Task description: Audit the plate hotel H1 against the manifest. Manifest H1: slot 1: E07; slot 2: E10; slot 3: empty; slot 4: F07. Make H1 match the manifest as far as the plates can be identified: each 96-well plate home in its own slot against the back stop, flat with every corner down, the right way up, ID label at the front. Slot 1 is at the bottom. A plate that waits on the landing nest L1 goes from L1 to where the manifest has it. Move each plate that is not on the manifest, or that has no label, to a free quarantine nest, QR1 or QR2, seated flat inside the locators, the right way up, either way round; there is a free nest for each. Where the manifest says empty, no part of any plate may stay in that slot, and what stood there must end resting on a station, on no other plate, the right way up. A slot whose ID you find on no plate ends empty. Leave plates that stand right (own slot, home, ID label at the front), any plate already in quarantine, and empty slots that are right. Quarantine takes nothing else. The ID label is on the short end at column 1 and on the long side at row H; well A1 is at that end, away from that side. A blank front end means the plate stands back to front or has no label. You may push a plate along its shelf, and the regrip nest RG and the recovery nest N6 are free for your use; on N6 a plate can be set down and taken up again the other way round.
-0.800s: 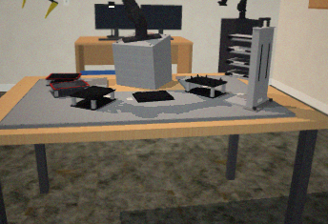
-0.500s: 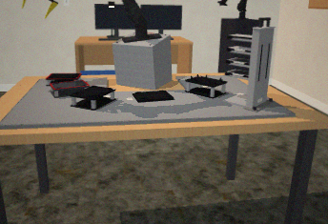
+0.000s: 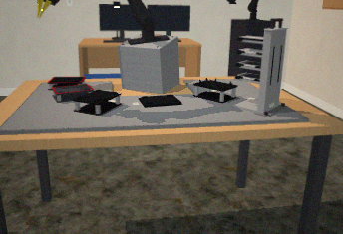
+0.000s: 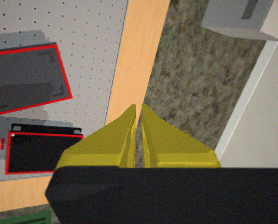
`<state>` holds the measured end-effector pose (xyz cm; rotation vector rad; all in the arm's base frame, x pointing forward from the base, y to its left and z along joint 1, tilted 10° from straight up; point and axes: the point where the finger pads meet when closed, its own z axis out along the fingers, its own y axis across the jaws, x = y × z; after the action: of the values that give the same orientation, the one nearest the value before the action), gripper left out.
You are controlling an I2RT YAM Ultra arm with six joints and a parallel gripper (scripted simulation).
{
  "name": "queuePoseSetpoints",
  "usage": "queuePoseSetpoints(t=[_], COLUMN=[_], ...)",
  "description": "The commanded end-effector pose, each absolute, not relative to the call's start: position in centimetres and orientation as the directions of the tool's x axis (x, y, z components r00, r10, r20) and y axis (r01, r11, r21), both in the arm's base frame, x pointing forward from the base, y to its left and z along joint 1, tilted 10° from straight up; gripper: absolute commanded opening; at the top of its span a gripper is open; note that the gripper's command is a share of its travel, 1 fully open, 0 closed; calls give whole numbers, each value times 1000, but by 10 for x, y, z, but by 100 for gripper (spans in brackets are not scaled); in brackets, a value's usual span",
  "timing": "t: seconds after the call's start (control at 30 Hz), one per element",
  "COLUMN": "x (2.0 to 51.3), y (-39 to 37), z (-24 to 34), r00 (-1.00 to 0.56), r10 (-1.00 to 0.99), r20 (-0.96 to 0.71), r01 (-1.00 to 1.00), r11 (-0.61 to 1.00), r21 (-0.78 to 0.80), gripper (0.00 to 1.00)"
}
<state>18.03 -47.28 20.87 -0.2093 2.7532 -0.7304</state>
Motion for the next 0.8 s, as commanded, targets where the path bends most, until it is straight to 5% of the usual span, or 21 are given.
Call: queuePoseSetpoints(t=[0.0,0.77], x=[192,233], y=[-464,-429], z=[226,209], r00=[-944,-937], r10=[-211,-173], r20=[-252,-305], r01=[-45,-19], r11=[843,893], r21=[-536,-449], gripper=[0,0])
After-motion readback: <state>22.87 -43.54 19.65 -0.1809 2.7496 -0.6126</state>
